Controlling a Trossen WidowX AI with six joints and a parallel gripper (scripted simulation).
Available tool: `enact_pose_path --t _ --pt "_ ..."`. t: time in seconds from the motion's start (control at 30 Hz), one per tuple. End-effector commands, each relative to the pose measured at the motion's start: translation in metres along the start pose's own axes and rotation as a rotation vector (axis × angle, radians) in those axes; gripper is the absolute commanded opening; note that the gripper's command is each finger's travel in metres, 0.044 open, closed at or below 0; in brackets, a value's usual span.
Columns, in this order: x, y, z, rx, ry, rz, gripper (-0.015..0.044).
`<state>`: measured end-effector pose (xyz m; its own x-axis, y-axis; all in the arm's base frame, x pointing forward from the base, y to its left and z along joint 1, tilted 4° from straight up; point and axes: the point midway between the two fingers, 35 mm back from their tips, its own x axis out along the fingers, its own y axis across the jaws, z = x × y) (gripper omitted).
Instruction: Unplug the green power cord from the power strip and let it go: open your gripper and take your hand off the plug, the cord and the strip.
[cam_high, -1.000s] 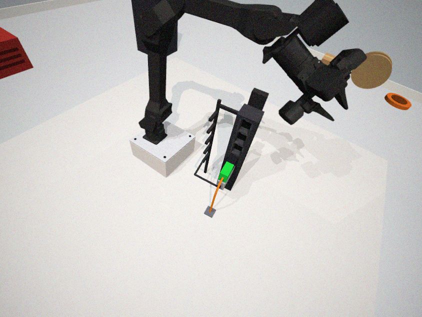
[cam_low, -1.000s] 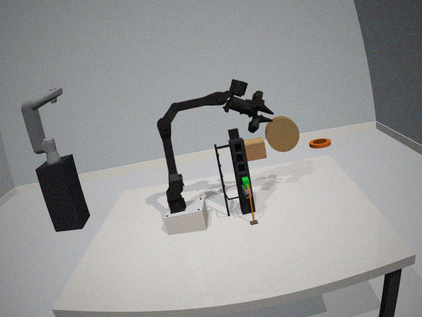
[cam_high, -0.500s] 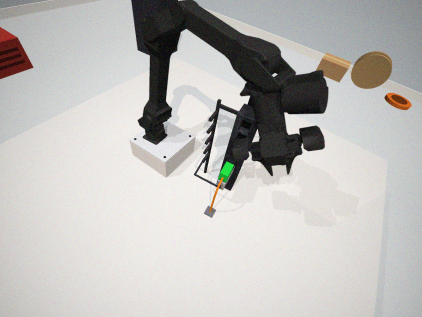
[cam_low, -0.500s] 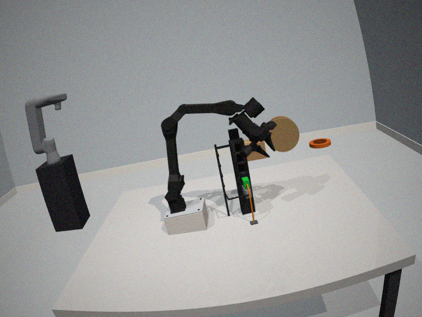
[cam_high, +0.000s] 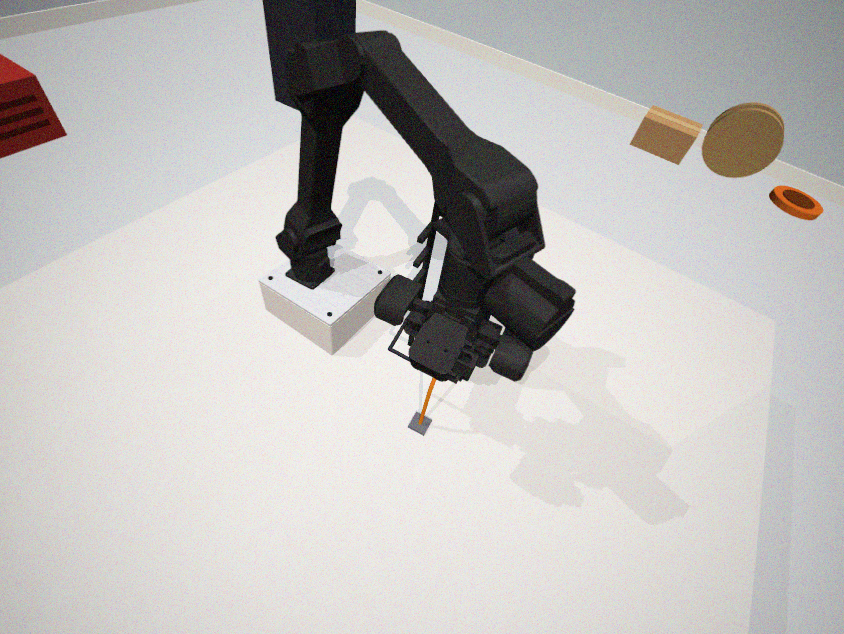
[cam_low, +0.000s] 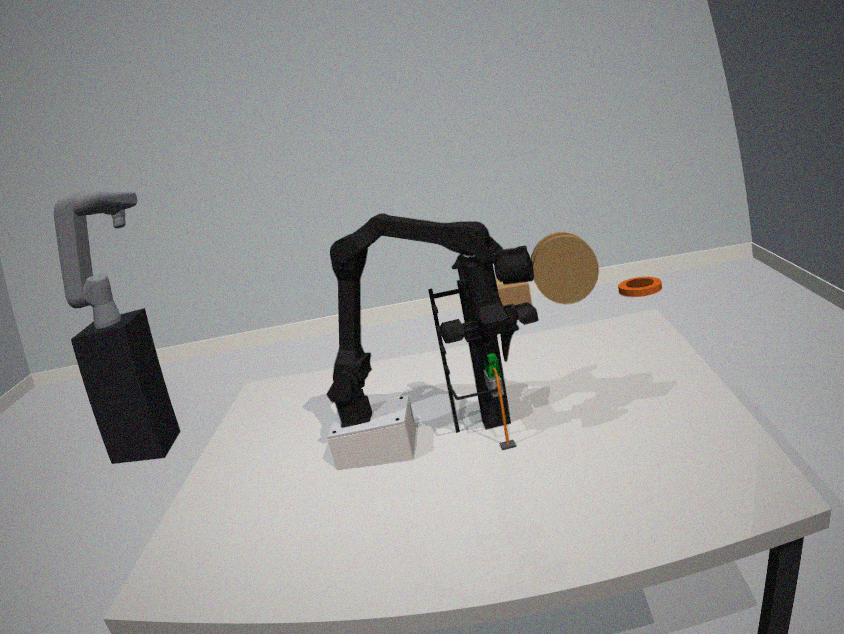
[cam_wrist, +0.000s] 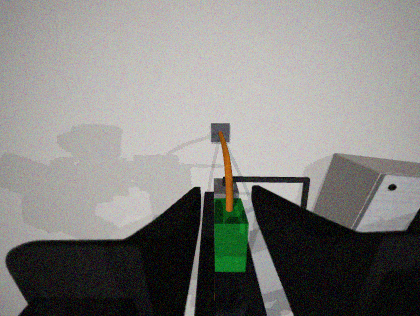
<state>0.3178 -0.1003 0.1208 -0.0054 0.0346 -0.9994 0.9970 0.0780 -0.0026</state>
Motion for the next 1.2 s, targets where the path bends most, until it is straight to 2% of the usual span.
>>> enact_pose_path --t 0.0,1.17 --pt "0.002 -0.003 0.000 0.011 0.004 -0.019 0.0160" --pt "0.006 -0.003 -0.040 0.011 0.008 -0.019 0.0160"
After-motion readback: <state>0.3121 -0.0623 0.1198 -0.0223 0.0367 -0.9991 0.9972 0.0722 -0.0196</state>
